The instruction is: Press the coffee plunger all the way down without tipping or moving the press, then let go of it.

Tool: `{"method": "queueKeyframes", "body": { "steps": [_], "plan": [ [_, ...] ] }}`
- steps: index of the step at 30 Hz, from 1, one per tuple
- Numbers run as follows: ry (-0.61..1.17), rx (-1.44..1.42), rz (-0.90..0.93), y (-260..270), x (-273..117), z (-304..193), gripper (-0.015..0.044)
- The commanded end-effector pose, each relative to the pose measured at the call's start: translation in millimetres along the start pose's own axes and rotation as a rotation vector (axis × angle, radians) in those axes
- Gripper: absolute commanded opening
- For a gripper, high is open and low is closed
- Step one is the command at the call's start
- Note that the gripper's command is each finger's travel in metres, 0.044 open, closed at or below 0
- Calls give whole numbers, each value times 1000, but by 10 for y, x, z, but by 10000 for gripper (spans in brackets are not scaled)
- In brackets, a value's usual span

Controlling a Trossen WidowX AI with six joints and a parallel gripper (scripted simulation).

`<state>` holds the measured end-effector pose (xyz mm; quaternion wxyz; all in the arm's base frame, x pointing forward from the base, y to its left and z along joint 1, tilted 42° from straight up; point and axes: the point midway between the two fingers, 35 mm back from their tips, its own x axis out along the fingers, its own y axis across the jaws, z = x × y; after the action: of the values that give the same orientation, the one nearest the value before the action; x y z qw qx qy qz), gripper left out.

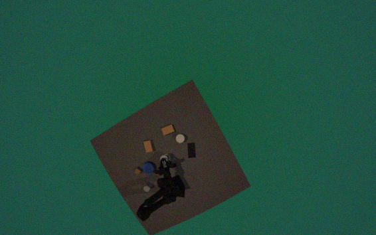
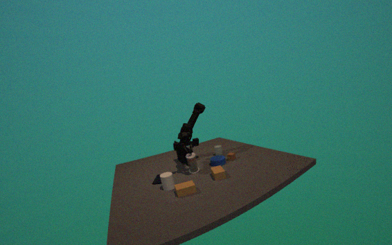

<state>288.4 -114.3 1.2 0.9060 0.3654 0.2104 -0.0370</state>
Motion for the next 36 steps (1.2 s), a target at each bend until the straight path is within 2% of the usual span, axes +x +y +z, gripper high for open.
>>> {"method": "queueKeyframes", "body": {
  "steps": [1, 22, 34, 36],
  "plan": [
    [17, 13, 4, 1, 13, -34, 117],
    [4, 4, 2, -9, 18, 2, 117],
    [4, 4, 2, -9, 18, 2, 432],
    [4, 4, 2, -9, 18, 2, 440]
  ]
}}
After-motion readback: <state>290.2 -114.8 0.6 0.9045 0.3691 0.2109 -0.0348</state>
